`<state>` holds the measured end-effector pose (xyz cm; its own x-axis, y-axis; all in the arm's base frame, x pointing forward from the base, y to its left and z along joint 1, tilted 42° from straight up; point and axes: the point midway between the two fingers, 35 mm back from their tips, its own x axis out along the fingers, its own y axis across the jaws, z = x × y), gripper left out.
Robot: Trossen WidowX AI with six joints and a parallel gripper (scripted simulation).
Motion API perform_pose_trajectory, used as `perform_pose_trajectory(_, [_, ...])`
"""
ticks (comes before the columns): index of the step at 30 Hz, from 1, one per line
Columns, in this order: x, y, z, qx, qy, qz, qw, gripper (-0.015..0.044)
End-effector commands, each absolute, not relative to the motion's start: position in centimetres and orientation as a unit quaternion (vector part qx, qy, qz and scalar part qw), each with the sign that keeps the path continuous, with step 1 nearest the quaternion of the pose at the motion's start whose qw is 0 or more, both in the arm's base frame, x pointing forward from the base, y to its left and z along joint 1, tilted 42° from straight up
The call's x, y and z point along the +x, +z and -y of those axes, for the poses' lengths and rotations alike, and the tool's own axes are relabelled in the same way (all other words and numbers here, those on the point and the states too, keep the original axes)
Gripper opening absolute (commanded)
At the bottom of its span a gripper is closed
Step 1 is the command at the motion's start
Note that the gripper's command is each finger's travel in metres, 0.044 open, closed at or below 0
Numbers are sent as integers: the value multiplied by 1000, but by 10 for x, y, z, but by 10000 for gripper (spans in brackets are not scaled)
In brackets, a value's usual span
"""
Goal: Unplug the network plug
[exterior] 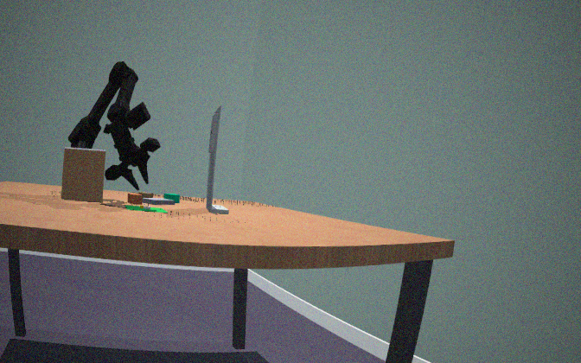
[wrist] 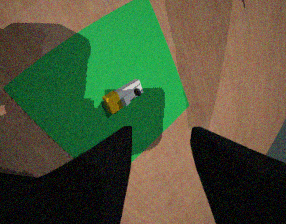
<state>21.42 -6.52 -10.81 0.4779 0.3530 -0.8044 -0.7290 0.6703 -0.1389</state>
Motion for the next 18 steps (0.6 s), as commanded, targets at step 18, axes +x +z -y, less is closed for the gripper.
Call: perform_pose_trajectory(18, [219, -87, 87, -249, 324, -387, 827, 156])
